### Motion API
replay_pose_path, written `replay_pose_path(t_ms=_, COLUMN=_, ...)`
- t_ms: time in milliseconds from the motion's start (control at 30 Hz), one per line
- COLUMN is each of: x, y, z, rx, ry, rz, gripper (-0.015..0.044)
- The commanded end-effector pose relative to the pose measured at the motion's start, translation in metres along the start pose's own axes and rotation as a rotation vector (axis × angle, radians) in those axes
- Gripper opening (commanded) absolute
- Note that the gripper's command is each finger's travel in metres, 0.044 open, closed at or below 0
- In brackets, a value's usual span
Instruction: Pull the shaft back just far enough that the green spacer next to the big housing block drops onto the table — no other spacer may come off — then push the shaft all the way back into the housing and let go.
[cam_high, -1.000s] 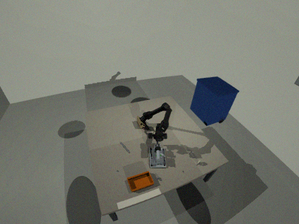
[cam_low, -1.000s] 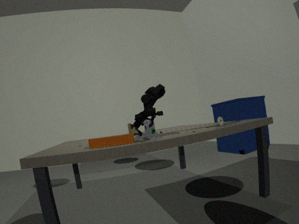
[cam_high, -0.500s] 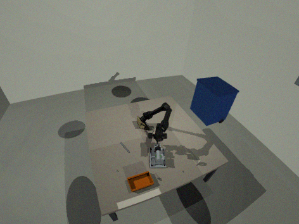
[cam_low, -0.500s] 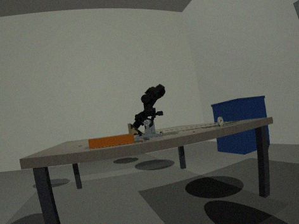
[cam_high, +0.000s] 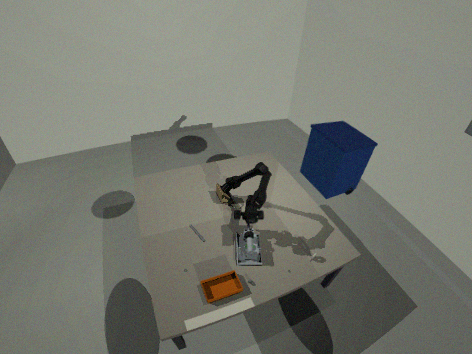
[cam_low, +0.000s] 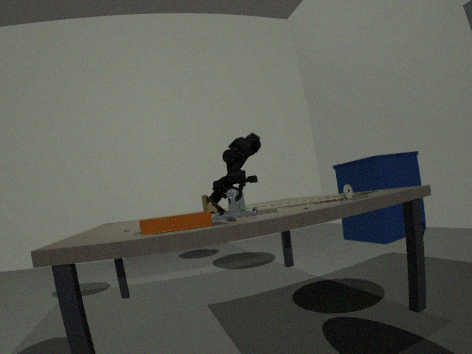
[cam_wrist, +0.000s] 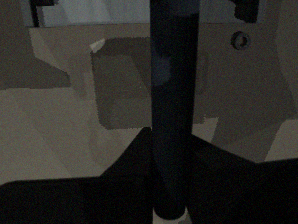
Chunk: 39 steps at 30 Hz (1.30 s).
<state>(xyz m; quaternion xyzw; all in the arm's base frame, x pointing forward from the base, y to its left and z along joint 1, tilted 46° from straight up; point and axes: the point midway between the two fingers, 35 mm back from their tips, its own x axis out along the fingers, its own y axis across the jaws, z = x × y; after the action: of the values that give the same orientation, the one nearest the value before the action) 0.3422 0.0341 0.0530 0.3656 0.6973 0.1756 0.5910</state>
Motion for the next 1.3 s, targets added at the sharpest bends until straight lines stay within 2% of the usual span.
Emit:
replay_pose_path(t_ms=0, x=-0.001, y=0.001, z=0.002, rx=-0.002, ry=-0.002, rz=0.003, gripper=0.0000)
replay_pose_path(t_ms=1267, x=-0.001, y=0.000, z=0.017, rx=-0.002, ry=-0.002, rz=0.003, gripper=0.0000)
